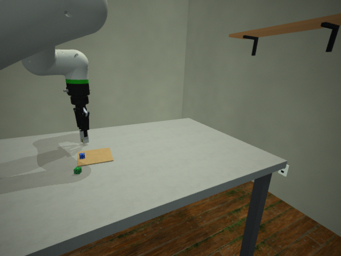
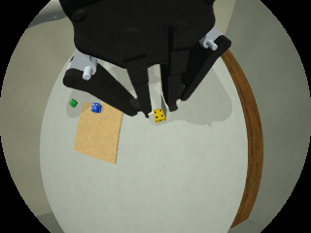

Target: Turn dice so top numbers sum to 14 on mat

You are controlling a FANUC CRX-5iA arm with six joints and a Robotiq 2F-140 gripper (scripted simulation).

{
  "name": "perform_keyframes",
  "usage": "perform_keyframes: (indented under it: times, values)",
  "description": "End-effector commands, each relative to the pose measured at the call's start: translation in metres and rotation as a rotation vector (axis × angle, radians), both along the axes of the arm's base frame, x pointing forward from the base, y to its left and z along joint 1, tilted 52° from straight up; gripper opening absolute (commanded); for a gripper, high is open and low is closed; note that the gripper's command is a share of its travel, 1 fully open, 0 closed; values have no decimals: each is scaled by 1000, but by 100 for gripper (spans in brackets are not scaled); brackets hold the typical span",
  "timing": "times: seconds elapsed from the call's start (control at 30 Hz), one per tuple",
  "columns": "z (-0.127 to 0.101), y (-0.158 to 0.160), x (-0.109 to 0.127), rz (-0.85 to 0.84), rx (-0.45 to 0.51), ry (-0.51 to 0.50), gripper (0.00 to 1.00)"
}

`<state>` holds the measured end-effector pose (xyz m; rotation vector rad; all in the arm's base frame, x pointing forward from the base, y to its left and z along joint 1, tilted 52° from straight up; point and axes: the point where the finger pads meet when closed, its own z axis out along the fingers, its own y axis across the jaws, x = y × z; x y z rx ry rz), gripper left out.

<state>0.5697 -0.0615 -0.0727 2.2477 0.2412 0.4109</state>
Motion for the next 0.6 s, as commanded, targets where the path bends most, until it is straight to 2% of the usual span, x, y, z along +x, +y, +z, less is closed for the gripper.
perform_keyframes:
  times: [0.0,0.13,0.2,0.37,0.57]
  values:
    - [13,14,-8,-1,0,1,9]
    - [31,36,-19,-1,0,1,9]
    - [31,36,-19,-1,0,1,9]
    - [49,56,-29,-1,0,1,9]
    - [53,61,-32,-1,0,1,9]
